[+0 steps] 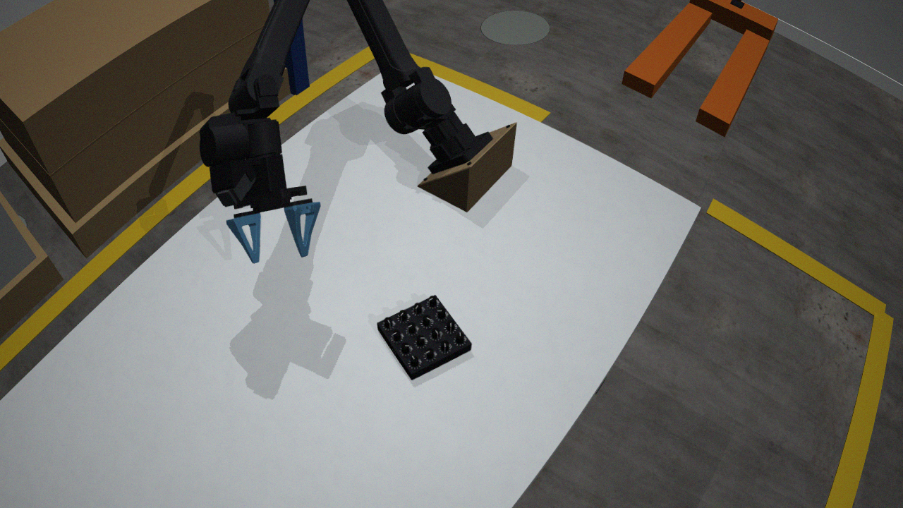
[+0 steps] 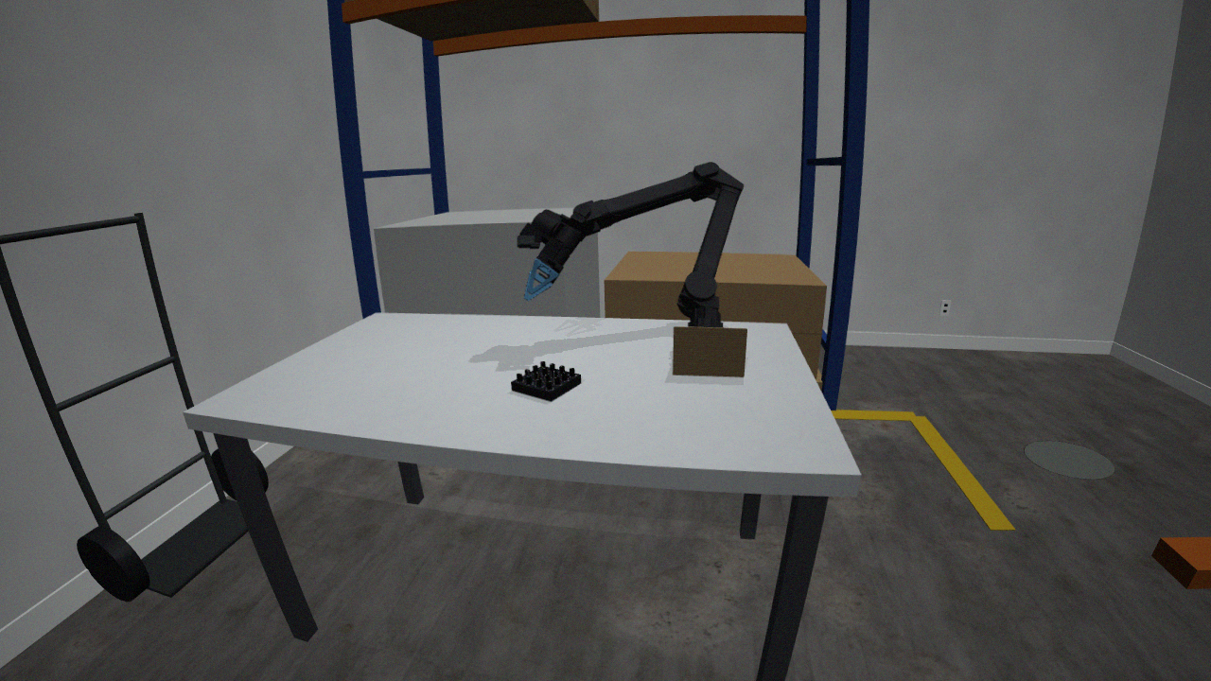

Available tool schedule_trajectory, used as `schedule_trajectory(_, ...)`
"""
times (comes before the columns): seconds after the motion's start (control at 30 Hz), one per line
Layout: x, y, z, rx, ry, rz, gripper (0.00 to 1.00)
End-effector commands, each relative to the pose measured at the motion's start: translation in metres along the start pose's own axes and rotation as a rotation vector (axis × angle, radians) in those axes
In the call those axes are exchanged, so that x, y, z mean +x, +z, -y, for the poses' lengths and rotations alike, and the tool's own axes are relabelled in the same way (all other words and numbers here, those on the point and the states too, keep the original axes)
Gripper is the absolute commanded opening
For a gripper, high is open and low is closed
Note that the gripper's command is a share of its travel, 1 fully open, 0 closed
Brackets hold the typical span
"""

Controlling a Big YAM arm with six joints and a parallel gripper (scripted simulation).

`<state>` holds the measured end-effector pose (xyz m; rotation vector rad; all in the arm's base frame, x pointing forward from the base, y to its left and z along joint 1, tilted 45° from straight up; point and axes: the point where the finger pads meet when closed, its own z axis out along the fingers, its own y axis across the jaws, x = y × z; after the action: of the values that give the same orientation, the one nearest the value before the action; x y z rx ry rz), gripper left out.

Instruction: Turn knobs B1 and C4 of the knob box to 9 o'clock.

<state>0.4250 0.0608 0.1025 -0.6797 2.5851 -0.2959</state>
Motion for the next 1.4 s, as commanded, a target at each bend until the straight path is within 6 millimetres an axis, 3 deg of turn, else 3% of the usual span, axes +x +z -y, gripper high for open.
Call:
schedule_trajectory(0.0, -0.003, -0.002, 0.0, 0.001, -0.001, 0.008, 1.0)
schedule_trajectory(0.53, -0.003, -0.002, 0.0, 0.001, -0.001, 0.008, 1.0)
schedule_trajectory(0.57, -0.038, -0.02, 0.004, 0.014, -0.011, 0.084, 1.0)
schedule_trajectory(0.67, -0.03, -0.007, -0.005, 0.002, -0.037, 0.023, 1.0)
schedule_trajectory(1.03, 0.002, 0.062, -0.086, -0.002, -0.322, -0.322, 1.0)
schedule_trajectory(1.1, 0.002, 0.062, -0.086, -0.002, -0.322, -0.322, 1.0)
schedule_trajectory(1.17, 0.018, 0.082, -0.114, 0.015, -0.44, -0.442, 1.0)
schedule_trajectory(1.37, 0.048, 0.109, -0.154, 0.059, -0.652, -0.622, 1.0)
